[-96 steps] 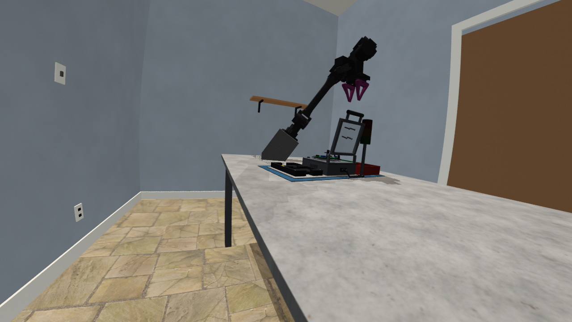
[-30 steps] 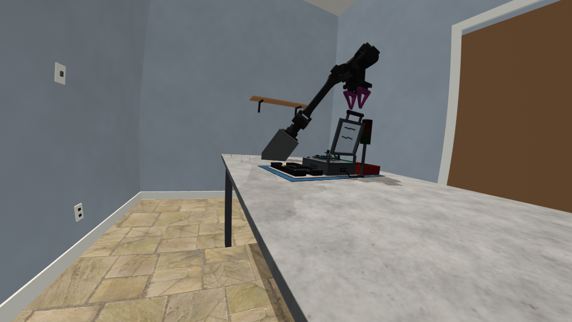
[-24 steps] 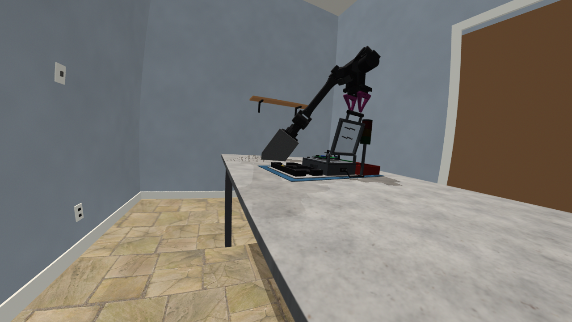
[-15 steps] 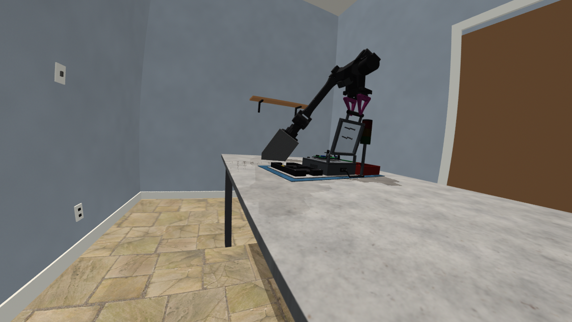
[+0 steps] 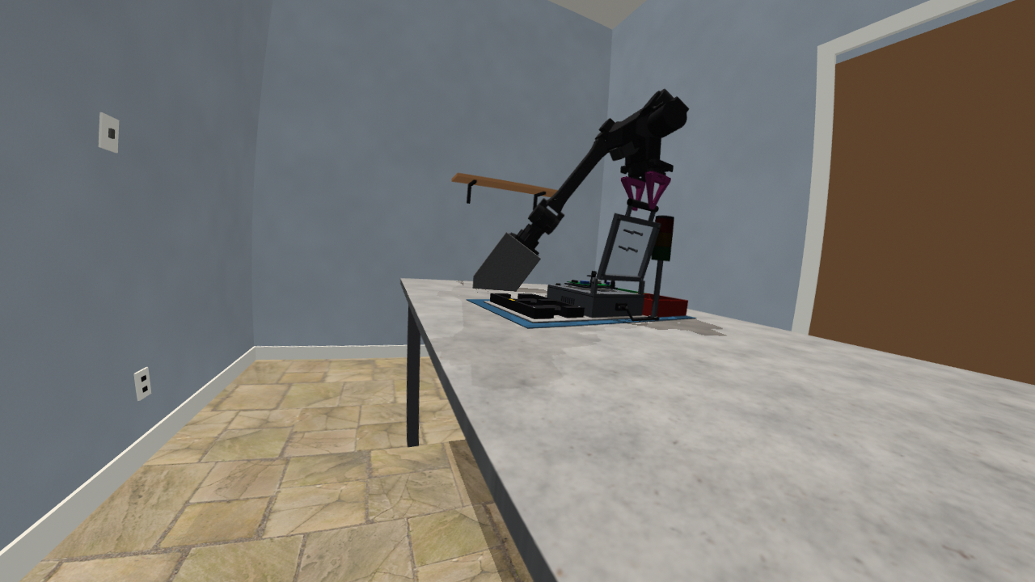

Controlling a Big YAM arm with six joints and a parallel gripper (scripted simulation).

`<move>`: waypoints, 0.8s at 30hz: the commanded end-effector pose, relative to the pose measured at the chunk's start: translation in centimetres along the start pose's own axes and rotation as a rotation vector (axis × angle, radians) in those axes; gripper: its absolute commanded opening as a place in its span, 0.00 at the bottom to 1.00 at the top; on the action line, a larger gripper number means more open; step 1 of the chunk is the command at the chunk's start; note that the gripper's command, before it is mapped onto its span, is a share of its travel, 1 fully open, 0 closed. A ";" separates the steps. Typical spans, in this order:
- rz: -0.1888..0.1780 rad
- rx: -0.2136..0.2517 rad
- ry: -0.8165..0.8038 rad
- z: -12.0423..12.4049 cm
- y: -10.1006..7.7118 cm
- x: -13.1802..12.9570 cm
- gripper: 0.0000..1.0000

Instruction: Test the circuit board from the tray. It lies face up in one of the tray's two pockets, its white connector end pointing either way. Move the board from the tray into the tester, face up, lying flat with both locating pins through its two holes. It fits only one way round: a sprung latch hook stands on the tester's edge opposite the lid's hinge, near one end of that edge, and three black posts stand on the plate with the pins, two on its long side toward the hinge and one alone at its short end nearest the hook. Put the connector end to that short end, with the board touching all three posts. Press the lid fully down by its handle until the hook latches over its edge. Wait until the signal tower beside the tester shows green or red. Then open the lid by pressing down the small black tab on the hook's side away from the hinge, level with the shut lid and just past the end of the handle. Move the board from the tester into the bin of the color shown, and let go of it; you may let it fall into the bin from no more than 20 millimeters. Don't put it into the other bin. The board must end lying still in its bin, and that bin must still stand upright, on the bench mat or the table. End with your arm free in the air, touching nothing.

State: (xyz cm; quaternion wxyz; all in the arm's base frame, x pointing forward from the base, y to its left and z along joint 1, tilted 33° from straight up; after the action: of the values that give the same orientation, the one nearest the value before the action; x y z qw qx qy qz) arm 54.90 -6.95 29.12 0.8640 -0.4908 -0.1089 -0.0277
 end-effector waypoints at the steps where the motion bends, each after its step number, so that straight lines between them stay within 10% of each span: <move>1: -0.053 -0.021 -0.015 0.4 -2.2 0.9 0.48; 6: -0.053 -0.021 -0.015 0.4 -2.2 0.9 0.48; 7: -0.053 -0.021 -0.015 0.4 -2.2 0.9 0.00; 24: -0.050 -0.020 -0.014 0.4 -2.2 0.9 0.00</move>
State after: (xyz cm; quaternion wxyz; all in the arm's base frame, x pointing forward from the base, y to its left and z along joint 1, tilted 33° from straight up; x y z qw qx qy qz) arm 54.91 -6.95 29.11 0.8639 -0.4909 -0.1092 -0.0278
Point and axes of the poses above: the point where the finger pads meet when closed, its own y axis out along the fingers, its own x axis across the jaws, z = x × y, the point moved 10 cm from there along -y, back along the fingers, and after that the axes turned 3 degrees about y, right-handed, at the moved point
